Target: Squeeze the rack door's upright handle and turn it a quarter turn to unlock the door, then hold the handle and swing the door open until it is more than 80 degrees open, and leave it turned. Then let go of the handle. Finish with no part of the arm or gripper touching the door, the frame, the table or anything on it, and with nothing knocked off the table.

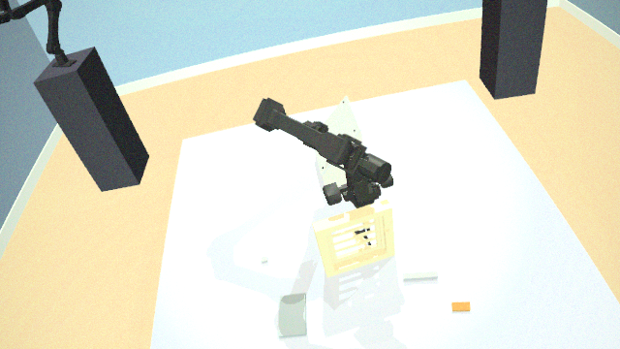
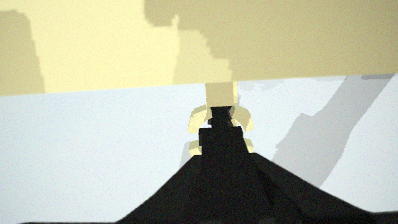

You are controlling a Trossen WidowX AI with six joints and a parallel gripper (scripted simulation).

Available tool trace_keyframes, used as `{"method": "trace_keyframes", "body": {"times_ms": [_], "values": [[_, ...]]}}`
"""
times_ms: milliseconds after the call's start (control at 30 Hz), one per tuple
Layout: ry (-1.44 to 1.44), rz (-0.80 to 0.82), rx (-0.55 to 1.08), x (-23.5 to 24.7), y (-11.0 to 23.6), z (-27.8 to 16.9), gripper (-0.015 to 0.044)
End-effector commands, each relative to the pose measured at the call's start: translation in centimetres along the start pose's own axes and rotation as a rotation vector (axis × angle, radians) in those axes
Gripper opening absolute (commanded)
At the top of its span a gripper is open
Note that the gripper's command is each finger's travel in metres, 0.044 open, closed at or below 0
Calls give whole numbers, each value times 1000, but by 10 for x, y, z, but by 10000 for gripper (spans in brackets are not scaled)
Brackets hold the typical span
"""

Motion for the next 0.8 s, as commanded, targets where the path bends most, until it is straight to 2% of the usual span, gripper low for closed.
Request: {"method": "trace_keyframes", "body": {"times_ms": [0, 767], "values": [[38, -3, 0, 0, -1, -1, 12], [1163, -2, 2, 0, -1, -1, 12]]}}
Point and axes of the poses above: the point midway between the two fingers, 35 mm back from their tips, its own y axis back along the fingers, its own x axis across the jaws, z = x × y, the point moved 1 cm from there along y, back along the fingers, and after that the axes turned 4 degrees about -y, right-handed, at the moved point
